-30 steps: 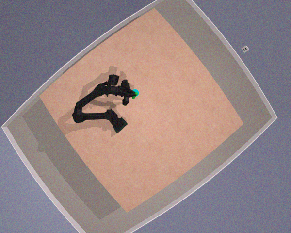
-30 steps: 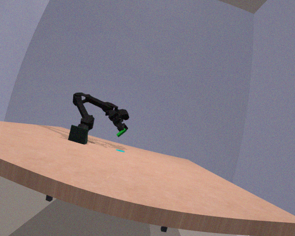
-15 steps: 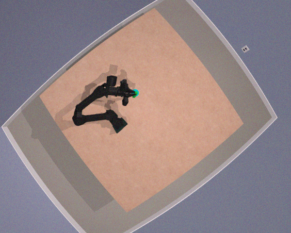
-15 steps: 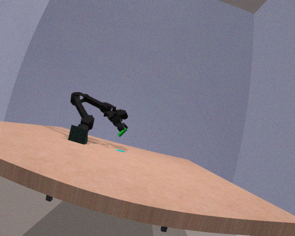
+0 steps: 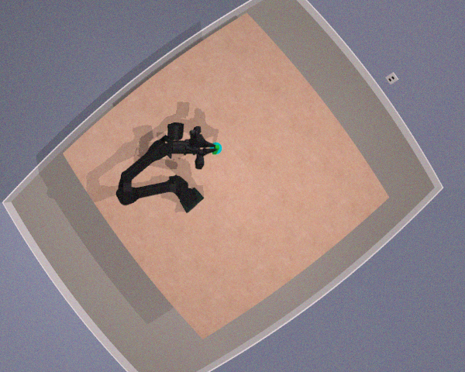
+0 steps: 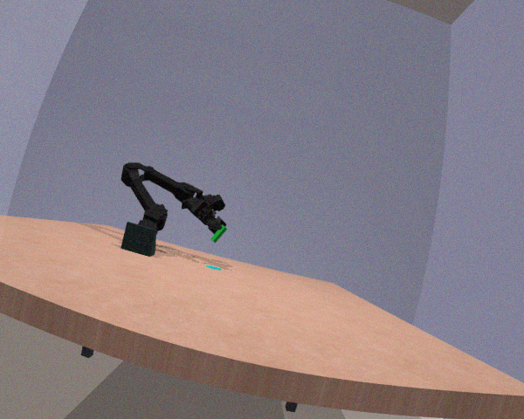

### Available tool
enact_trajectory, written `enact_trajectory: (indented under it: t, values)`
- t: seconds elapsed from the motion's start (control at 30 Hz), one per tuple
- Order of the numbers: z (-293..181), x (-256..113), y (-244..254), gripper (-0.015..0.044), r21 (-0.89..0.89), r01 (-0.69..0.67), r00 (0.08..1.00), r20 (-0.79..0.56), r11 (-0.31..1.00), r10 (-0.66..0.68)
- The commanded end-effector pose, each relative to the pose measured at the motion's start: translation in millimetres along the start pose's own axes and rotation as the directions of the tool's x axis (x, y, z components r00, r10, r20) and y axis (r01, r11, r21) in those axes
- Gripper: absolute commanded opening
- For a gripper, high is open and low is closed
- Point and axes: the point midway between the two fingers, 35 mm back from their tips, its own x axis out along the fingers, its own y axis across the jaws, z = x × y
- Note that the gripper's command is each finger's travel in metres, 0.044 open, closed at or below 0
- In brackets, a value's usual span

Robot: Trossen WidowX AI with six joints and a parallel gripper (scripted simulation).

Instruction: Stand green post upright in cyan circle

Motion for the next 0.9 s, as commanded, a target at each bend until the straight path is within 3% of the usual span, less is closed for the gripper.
enact_trajectory:
  t: [0.0, 0.87]
  values:
    - [1.1, -0.8, 0.0, 0.0023, 0.018, -0.007, 1.000, 0.025, 1.000, 0.006]
    - [5.9, -8.0, 2.8, 0.0023, 0.128, -0.093, 0.983, 0.172, 0.987, 0.071]
